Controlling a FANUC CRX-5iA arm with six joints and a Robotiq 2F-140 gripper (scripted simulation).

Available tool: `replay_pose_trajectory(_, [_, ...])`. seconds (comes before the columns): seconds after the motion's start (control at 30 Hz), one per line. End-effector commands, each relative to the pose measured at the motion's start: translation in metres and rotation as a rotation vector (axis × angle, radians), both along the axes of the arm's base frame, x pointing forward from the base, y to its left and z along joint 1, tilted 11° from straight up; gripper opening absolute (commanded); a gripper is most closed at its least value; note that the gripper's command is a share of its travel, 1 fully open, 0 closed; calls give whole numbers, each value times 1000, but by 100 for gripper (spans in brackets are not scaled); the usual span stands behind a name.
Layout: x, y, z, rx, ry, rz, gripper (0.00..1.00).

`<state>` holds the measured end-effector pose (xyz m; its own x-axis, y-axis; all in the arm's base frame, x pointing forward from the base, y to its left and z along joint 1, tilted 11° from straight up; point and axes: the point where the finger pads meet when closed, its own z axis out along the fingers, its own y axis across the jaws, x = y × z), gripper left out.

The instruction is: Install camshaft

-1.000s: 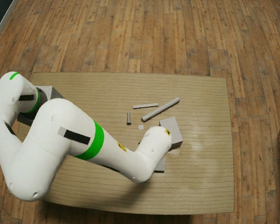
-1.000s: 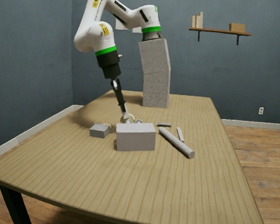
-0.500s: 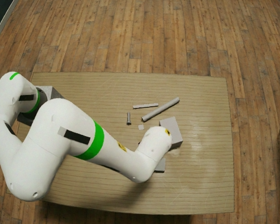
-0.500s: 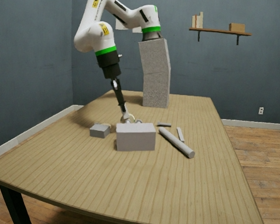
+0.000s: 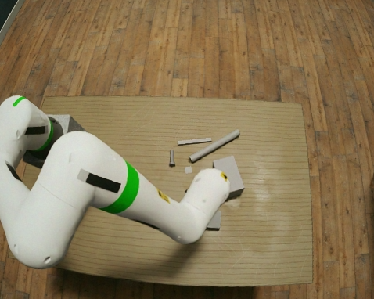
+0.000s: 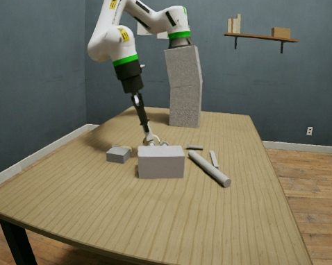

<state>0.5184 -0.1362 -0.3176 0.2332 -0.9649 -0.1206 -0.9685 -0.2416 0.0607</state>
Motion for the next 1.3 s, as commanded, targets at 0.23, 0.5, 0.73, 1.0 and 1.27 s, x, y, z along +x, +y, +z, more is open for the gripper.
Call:
replay_pose_trajectory(0.23, [6,1,0,0,-2,0,14])
replay_pose_trajectory(0.5, [11,2,0,0,-2,0,14])
replay_pose_trajectory(0.73, [17,4,0,0,-2,0,14])
replay_pose_trajectory(1.0, [21,5,0,0,-2,0,14])
replay_pose_trajectory(1.27, [21,5,0,0,-2,0,14])
